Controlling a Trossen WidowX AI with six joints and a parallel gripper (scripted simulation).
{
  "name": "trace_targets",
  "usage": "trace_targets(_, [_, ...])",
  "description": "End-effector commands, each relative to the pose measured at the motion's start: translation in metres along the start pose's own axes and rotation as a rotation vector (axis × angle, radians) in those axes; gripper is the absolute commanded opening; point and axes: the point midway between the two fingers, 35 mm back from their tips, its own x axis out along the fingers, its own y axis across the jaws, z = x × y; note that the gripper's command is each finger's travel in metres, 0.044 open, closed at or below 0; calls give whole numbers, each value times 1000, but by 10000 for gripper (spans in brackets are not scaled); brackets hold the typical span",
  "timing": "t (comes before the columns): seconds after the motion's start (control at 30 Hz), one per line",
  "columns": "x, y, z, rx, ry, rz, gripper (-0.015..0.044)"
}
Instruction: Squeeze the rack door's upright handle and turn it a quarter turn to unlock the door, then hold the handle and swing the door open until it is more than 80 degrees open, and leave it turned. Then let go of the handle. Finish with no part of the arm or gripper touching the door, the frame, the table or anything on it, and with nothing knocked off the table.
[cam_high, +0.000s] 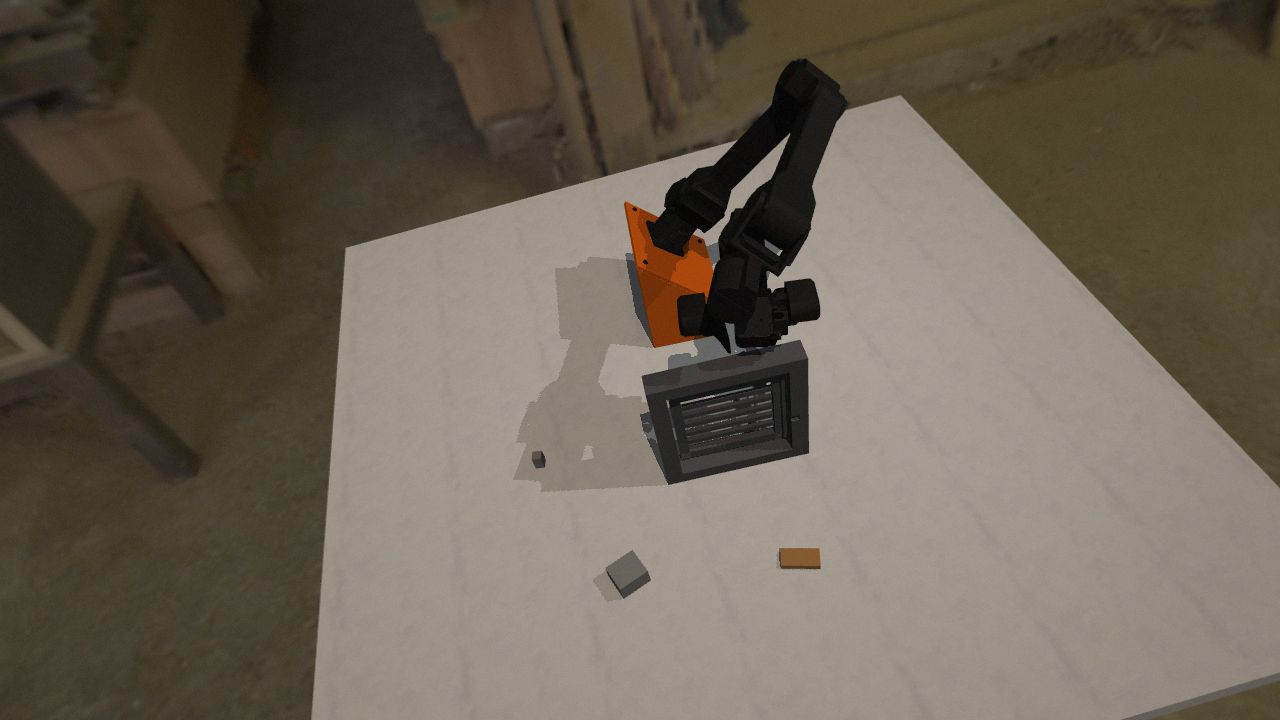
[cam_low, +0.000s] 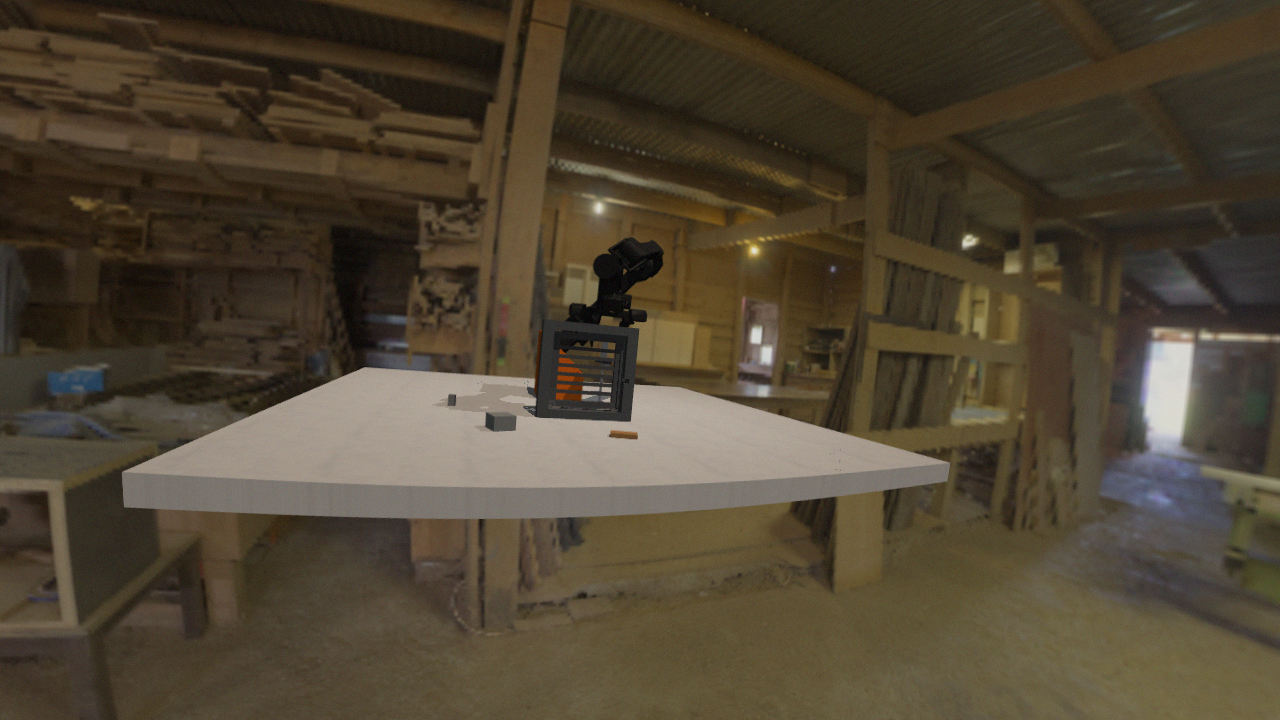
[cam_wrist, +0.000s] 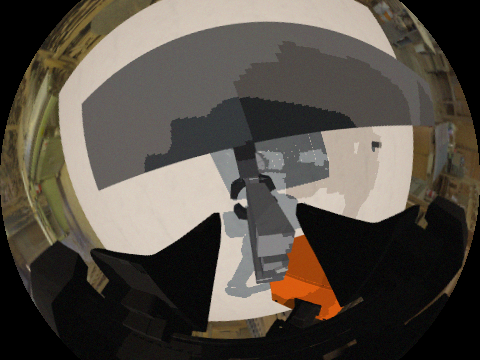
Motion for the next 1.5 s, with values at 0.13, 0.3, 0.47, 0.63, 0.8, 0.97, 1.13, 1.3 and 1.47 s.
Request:
trace_targets(0.13, [0,0,1,403,-2,3,283])
trace_targets(0.3, [0,0,1,650,-2,3,283])
trace_targets(0.47, [0,0,1,898,-2,3,283])
trace_targets(0.63, [0,0,1,1146,-1,4,283])
trace_targets(0.8, [0,0,1,1394,-1,4,283])
trace_targets(0.97, [0,0,1,1608,0,4,283])
trace_targets(1.13, [0,0,1,1616,0,4,283])
trace_targets(1.3, [0,0,1,1616,0,4,263])
trace_targets(1.47, [0,0,1,1616,0,4,230])
